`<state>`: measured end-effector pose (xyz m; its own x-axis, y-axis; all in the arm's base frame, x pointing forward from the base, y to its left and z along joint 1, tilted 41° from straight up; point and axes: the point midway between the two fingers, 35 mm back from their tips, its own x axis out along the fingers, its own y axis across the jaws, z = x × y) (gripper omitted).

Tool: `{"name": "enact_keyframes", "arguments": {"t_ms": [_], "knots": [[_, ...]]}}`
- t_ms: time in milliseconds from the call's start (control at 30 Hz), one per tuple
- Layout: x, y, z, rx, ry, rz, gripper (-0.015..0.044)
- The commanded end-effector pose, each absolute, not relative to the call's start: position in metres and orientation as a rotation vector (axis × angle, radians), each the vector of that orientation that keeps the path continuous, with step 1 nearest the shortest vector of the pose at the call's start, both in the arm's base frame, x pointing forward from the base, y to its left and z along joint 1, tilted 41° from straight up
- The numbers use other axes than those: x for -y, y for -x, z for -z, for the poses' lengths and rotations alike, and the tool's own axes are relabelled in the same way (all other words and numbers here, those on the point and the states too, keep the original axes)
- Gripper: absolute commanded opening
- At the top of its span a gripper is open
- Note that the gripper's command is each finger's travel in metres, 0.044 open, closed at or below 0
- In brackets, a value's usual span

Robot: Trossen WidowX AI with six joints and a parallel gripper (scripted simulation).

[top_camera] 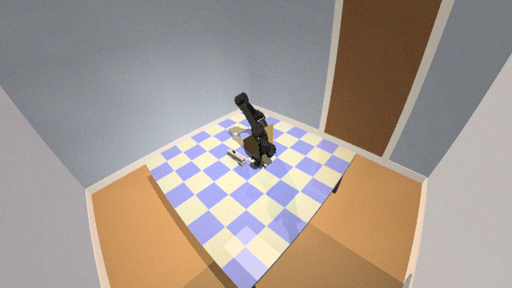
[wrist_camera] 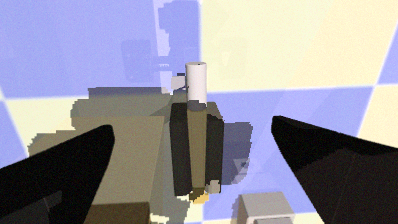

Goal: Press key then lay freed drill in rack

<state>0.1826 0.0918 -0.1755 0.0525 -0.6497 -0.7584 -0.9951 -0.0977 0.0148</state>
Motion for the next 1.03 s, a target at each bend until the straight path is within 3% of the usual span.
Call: {"name": "enact_keyframes", "arguments": {"t_ms": [0, 267, 600, 1000], "knots": [[-0.106, -0.185, 0.164, -1.639, 1.792, -0.839, 0.0440], [-0.123, -0.186, 0.156, -1.598, 1.741, -0.812, 0.0440], [-0.245, -0.189, 0.130, -1.266, 1.540, -0.787, 0.0440], [-0.375, -0.140, 0.071, -0.988, 1.241, -0.891, 0.0440]]}}
